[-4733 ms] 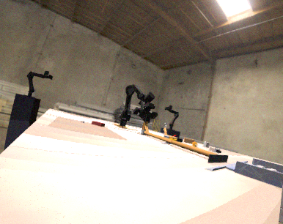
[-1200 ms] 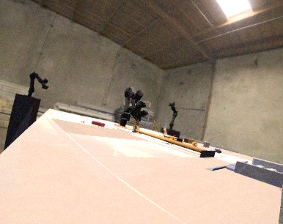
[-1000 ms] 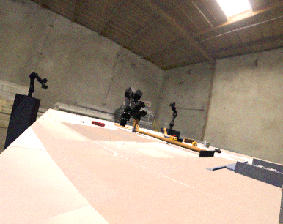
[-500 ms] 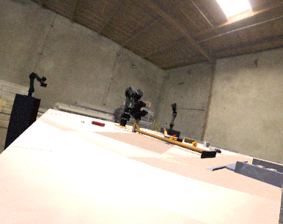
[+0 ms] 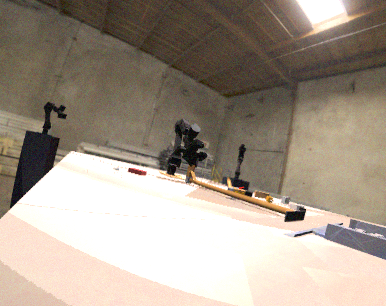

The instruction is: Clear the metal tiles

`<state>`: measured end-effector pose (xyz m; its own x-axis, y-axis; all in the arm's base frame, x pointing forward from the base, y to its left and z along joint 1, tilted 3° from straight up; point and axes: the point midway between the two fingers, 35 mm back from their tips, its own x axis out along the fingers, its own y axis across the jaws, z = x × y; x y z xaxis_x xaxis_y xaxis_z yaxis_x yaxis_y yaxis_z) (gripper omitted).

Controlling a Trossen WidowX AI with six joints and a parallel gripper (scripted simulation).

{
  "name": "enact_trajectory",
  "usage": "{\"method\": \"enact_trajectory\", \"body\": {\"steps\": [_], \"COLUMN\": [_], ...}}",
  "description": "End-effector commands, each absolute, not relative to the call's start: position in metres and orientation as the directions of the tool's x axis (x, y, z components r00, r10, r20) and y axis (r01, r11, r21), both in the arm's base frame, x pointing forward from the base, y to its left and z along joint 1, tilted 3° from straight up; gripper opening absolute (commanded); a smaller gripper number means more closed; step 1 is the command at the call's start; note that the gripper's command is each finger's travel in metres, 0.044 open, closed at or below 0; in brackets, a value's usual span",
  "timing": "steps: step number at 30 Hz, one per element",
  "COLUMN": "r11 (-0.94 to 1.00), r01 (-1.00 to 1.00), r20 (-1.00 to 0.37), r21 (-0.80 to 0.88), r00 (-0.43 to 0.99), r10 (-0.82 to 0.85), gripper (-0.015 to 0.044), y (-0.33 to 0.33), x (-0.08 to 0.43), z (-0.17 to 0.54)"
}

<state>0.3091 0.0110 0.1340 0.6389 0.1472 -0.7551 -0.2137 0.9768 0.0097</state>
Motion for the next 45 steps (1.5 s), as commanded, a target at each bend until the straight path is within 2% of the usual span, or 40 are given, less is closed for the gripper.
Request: {"method": "enact_trajectory", "body": {"steps": [1, 45], "r11": [0.978, 0.980], "r01": [-0.208, -0.200], "r20": [-0.747, -0.741], "r21": [0.009, 0.009], "r00": [0.649, 0.656], "r10": [0.145, 0.141], "gripper": [0.0000, 0.0000], "y": [0.011, 0.024], "x": [0.320, 0.388], "z": [0.139, 0.139]}}
